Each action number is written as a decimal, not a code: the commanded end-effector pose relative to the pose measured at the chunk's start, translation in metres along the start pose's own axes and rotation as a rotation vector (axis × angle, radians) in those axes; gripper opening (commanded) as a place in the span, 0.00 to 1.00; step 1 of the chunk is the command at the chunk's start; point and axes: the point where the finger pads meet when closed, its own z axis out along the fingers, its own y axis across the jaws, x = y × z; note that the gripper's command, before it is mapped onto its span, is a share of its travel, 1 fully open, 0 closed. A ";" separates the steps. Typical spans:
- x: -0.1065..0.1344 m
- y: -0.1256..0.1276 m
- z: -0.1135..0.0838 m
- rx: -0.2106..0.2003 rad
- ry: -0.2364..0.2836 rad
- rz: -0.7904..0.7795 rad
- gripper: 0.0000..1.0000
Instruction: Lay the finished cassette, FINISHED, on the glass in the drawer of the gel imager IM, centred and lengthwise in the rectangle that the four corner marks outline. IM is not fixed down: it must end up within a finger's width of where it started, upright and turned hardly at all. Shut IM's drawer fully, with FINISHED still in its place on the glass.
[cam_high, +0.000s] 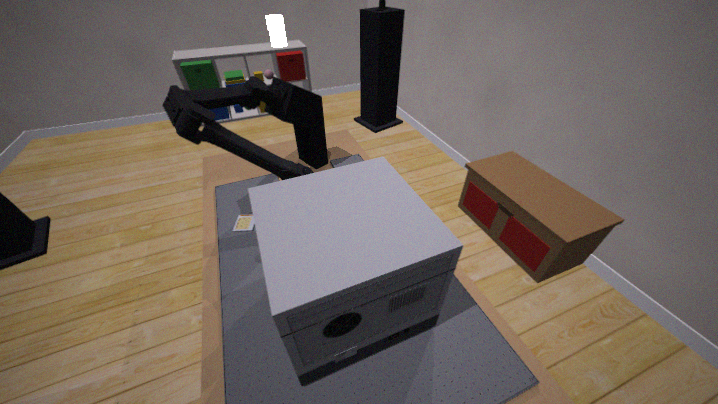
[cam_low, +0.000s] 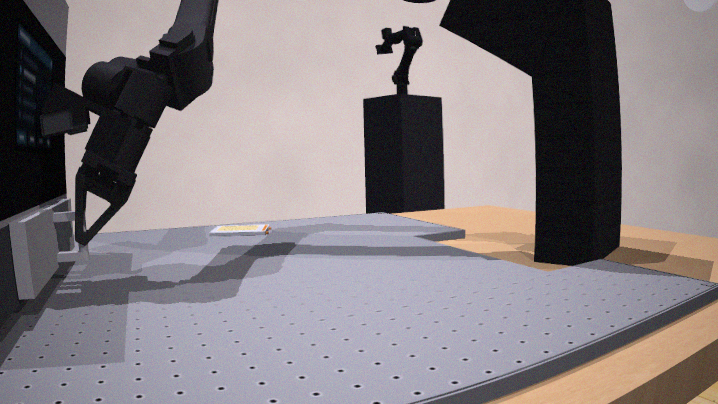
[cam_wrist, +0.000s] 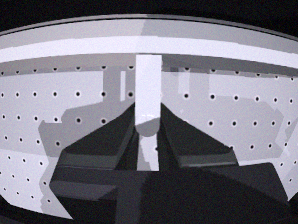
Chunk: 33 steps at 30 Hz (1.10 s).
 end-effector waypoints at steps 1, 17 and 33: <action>0.080 0.026 -0.004 -0.056 0.157 -0.071 0.08; 0.080 0.026 -0.004 -0.056 0.157 -0.071 0.08; 0.081 0.026 -0.005 -0.070 0.189 -0.077 0.08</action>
